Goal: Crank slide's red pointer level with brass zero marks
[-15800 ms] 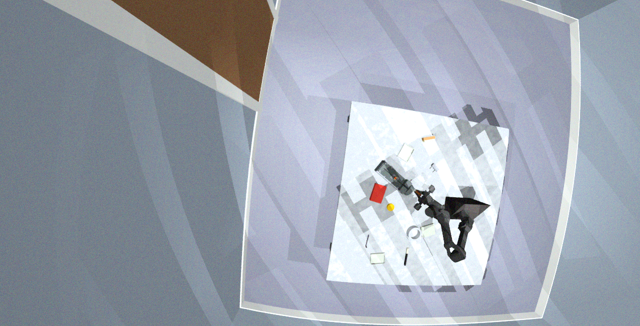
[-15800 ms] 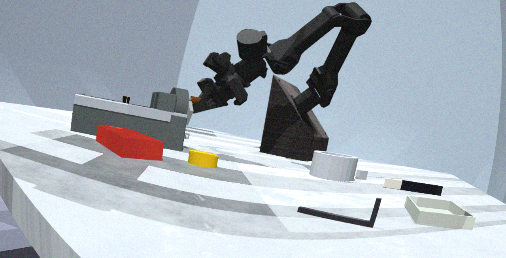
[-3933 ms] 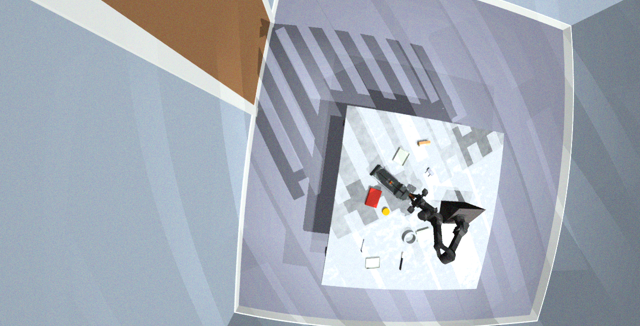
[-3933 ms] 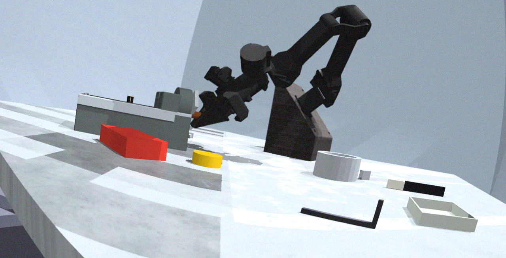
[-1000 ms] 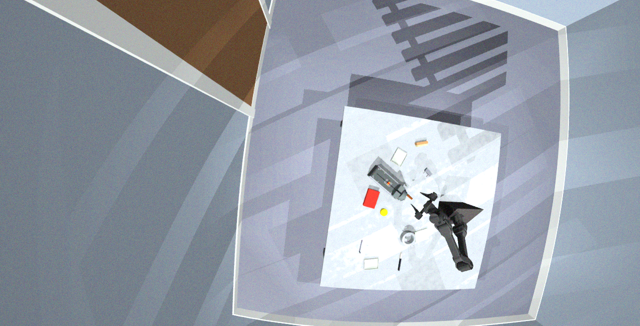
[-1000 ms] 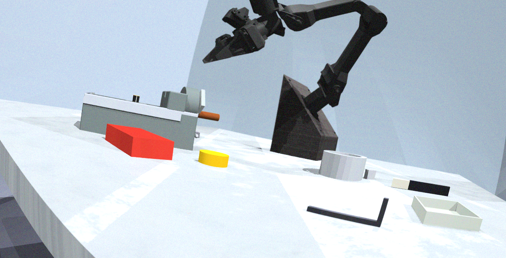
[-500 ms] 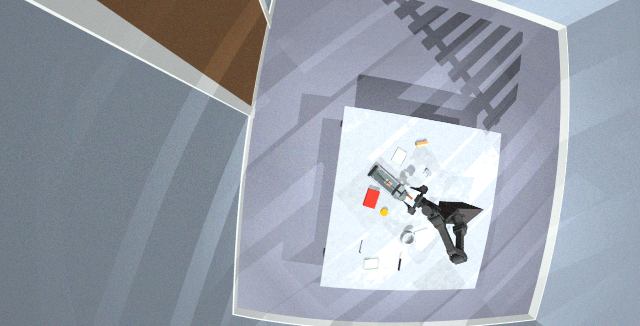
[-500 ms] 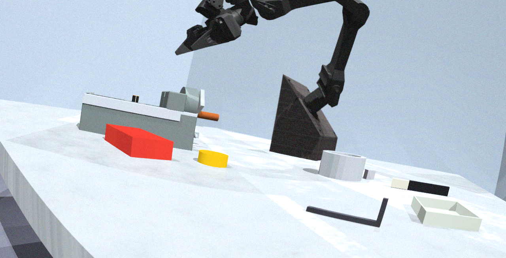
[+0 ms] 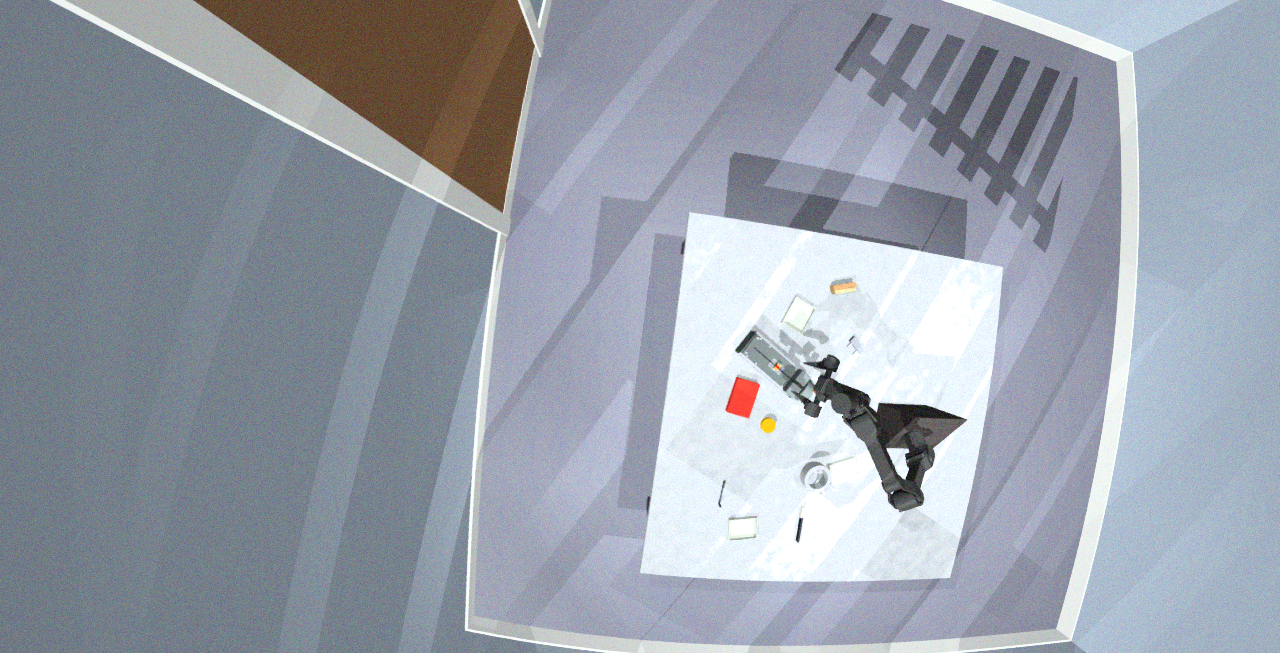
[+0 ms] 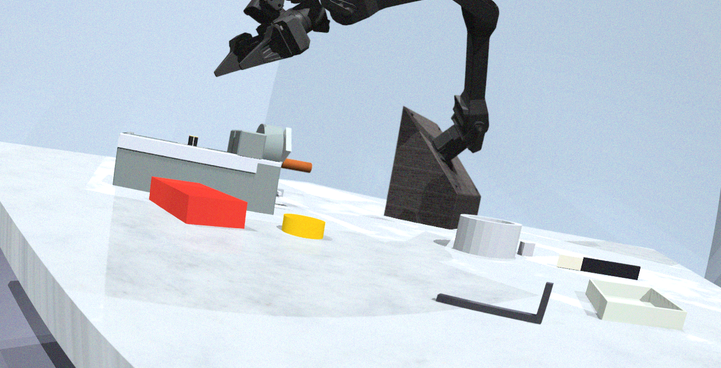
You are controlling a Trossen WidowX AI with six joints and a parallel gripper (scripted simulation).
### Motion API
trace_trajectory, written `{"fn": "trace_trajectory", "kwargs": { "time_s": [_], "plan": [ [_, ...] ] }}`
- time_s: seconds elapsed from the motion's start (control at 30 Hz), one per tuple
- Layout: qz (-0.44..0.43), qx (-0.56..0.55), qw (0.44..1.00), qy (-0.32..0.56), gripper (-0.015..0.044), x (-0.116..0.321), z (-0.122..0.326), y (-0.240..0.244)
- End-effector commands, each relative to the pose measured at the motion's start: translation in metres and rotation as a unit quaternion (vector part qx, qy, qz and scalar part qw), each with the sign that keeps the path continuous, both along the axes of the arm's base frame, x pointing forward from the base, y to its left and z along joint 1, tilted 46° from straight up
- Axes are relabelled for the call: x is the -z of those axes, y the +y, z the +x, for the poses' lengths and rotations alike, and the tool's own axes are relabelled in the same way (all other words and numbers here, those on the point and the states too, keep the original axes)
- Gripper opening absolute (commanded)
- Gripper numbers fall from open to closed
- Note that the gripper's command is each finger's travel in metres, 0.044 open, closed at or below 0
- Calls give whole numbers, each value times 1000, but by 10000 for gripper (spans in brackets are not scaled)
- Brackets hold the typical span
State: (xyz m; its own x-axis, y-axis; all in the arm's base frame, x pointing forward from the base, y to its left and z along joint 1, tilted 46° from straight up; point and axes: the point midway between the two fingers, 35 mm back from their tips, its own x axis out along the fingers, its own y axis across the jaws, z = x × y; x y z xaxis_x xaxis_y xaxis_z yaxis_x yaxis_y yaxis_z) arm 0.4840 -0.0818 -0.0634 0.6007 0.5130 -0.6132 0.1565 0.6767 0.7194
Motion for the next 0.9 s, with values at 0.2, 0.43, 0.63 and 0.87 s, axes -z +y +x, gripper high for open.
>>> {"fn": "trace_trajectory", "kwargs": {
  "time_s": [0.2, 0.43, 0.63, 0.87],
  "plan": [
    [5, -5, 1000, -1, 440, 43, -5, 43],
    [5, -5, 1000, -1, 440, 43, -5, 43],
    [5, -5, 1000, -1, 440, 43, -5, 43],
    [5, -5, 1000, -1, 440, 43, -5, 43]
  ]
}}
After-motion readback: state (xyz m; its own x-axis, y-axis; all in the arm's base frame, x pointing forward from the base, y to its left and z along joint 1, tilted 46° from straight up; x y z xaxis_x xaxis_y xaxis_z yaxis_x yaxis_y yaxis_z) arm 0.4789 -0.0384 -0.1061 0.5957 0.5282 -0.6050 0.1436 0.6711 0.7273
